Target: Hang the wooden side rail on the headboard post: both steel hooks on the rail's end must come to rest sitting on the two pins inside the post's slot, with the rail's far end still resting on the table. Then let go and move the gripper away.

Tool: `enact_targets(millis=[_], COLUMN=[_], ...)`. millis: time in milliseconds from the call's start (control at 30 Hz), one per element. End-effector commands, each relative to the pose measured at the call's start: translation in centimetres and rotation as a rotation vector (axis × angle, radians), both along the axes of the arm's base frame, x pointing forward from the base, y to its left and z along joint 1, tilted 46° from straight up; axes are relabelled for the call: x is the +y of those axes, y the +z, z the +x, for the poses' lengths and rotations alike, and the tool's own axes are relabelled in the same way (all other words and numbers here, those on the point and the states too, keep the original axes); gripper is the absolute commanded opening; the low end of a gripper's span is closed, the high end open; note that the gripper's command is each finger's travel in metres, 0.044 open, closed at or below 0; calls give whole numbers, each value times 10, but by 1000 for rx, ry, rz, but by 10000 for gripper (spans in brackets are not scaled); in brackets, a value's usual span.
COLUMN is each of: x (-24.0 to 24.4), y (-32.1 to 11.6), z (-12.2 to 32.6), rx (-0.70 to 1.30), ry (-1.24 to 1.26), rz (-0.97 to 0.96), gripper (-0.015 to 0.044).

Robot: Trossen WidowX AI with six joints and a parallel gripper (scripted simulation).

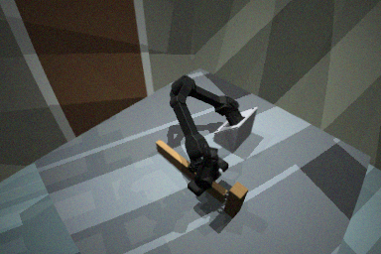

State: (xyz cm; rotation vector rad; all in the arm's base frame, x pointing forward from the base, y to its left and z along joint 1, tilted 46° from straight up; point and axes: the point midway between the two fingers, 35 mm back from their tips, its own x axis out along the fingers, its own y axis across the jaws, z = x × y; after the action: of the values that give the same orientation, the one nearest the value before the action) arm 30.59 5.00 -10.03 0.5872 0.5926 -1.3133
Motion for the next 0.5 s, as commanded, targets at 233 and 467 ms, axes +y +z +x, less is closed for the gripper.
enact_targets(millis=[233, 467], x=[3, 4], y=[-1, -2], z=[-1, 0], rx=[-1, -1], ry=[3, 3], rz=[3, 3], gripper=[0, 0])
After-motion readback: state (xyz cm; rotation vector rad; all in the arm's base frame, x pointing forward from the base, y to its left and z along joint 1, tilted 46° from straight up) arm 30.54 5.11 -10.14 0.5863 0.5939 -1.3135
